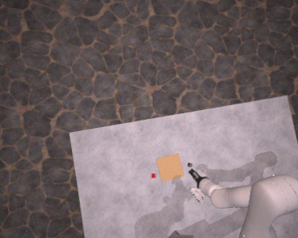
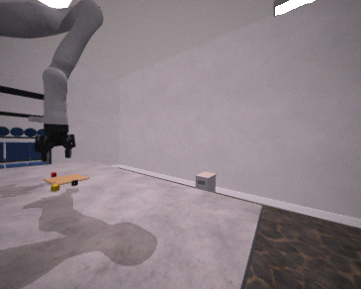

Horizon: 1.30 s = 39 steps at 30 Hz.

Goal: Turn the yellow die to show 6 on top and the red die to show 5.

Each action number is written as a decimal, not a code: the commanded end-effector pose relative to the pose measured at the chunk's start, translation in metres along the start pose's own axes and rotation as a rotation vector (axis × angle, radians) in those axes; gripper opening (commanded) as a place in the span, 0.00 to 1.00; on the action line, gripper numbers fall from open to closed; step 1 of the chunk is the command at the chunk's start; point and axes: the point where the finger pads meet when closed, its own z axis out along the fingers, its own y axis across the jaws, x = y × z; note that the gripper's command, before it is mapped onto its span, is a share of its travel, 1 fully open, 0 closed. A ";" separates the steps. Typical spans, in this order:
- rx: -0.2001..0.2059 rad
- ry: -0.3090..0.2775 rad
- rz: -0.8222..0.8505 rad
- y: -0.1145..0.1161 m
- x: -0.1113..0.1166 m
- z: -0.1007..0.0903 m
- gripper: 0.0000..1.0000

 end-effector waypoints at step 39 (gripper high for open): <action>0.027 -0.081 1.525 -0.026 -0.018 0.018 1.00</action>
